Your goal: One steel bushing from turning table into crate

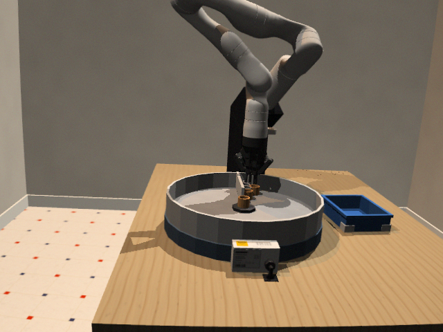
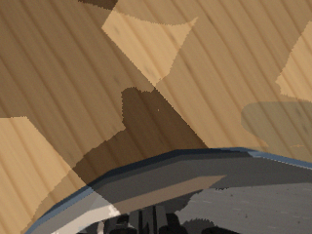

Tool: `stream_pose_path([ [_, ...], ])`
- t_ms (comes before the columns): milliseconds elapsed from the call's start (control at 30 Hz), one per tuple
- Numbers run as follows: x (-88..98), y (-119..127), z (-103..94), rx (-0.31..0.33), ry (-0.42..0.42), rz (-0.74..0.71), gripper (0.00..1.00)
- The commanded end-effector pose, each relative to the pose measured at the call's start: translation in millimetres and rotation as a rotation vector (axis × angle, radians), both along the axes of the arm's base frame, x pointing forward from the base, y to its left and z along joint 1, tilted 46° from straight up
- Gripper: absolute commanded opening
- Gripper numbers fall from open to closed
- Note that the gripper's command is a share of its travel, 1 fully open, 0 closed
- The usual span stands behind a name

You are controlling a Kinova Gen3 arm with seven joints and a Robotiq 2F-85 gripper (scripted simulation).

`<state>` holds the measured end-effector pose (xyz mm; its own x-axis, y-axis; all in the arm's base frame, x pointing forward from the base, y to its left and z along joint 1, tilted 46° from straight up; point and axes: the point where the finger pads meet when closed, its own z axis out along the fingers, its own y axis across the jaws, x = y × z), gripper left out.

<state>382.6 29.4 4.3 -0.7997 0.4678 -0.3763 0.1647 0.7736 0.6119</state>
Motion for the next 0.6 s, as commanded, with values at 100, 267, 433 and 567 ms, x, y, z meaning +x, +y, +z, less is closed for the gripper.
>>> stream_pose_path([
  [100, 0.0, -0.3, 0.2, 0.0, 0.0, 0.0, 0.0],
  [267, 0.4, 1.8, 1.9, 0.0, 0.0, 0.0, 0.0],
  [433, 0.7, 3.3, 3.0, 0.001, 0.0, 0.001, 0.0],
  [567, 0.7, 3.3, 3.0, 0.001, 0.0, 0.001, 0.0],
])
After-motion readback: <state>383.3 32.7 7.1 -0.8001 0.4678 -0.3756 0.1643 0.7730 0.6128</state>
